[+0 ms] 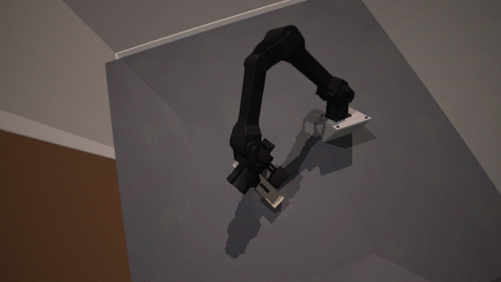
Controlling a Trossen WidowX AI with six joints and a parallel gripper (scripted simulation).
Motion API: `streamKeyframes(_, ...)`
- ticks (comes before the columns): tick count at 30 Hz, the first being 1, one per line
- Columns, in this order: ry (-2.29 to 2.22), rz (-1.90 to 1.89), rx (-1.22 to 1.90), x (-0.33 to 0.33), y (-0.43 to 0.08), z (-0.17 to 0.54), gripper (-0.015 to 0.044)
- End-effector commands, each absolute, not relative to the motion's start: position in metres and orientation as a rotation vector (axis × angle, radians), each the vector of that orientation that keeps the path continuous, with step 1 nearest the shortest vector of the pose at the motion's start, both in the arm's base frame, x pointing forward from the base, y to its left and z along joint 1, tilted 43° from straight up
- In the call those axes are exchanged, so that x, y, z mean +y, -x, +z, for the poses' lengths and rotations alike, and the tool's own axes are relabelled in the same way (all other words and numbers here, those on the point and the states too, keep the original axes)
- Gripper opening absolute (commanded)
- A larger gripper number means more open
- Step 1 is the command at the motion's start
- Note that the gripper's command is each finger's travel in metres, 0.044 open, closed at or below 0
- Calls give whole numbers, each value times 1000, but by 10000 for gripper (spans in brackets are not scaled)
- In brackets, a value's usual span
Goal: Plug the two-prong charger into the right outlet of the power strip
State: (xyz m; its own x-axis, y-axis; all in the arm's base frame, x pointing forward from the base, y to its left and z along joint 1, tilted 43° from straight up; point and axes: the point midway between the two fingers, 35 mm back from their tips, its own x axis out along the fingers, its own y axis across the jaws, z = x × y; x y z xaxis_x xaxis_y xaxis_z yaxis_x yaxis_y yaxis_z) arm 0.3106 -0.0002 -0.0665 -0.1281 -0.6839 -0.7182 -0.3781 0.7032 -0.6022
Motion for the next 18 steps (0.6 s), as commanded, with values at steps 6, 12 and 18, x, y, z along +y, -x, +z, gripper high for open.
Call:
streamKeyframes(6, 850, -325, 1734, -1, -308, -63, 440)
streamKeyframes(12, 850, -325, 1734, -2, -303, -61, 440)
streamKeyframes(18, 850, -325, 1734, -4, -297, -60, 440)
